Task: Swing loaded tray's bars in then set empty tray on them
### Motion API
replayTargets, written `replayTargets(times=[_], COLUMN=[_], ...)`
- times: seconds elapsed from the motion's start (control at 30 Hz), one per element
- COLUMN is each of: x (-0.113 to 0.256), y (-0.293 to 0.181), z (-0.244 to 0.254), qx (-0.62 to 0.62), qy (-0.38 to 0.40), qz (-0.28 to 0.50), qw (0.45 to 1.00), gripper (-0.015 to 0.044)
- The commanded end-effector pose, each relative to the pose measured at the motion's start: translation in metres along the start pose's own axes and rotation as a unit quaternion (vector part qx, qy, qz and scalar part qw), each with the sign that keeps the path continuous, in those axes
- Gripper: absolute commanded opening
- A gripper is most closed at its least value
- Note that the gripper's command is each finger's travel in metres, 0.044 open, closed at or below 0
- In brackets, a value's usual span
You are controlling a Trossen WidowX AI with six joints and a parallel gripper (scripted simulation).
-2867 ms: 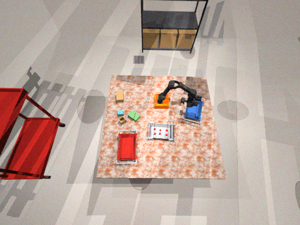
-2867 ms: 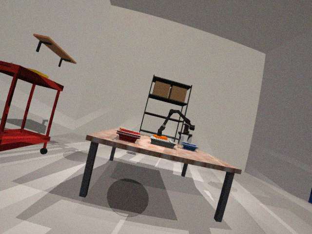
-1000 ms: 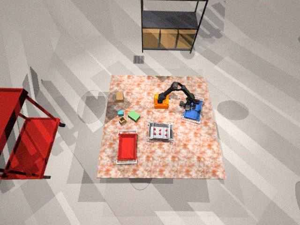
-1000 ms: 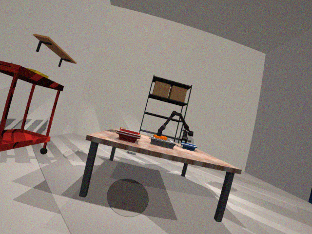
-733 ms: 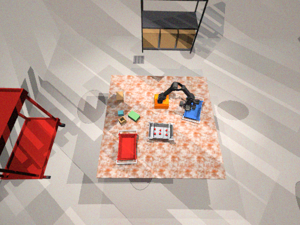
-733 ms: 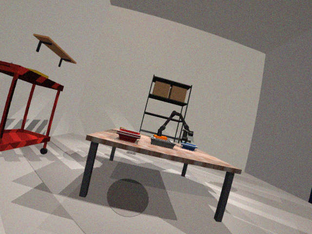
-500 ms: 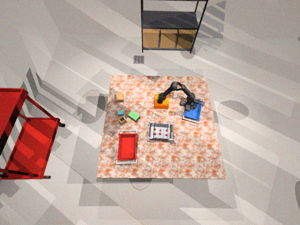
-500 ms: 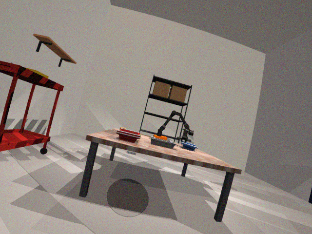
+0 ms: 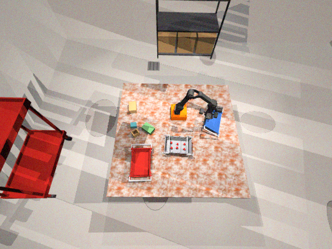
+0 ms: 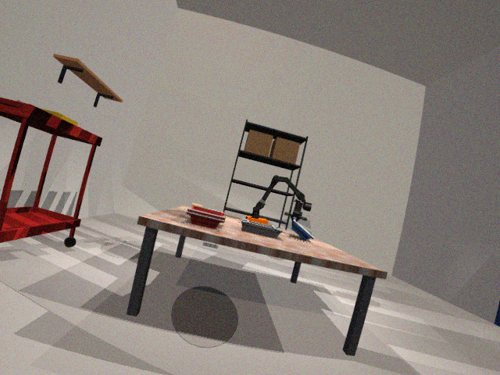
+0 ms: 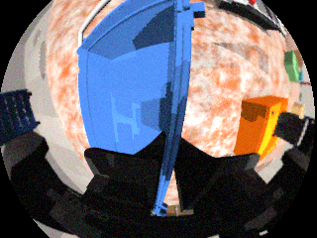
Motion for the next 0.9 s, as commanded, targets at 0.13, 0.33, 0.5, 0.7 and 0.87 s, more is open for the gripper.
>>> replayTargets(times=[0.13,0.33,0.5,0.7,0.87], x=[0.011,0.033,0.06,0.093,0.106], y=[-0.001,-0.002,-0.002,-0.002,-0.001], z=[0.004,0.007,0.009,0.007,0.005], qx=[-0.001,-0.001,-0.001,-0.001,-0.001], qy=[0.014,0.014,0.015,0.015,0.015], qz=[0.004,0.004,0.004,0.004,0.004], qw=[1.0,1.0,1.0,1.0,1.0], gripper=[0.0,0.0,0.0,0.0,0.0])
Point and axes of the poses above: the point midway between the two fingers, 35 mm back from their tips, its own x axis back along the fingers, its own z axis across the jaws, y = z × x, the point moved 5 cm from there along x, back along the fingers, and after that the axes turned 8 degrees about -x, right-handed, at the moved point
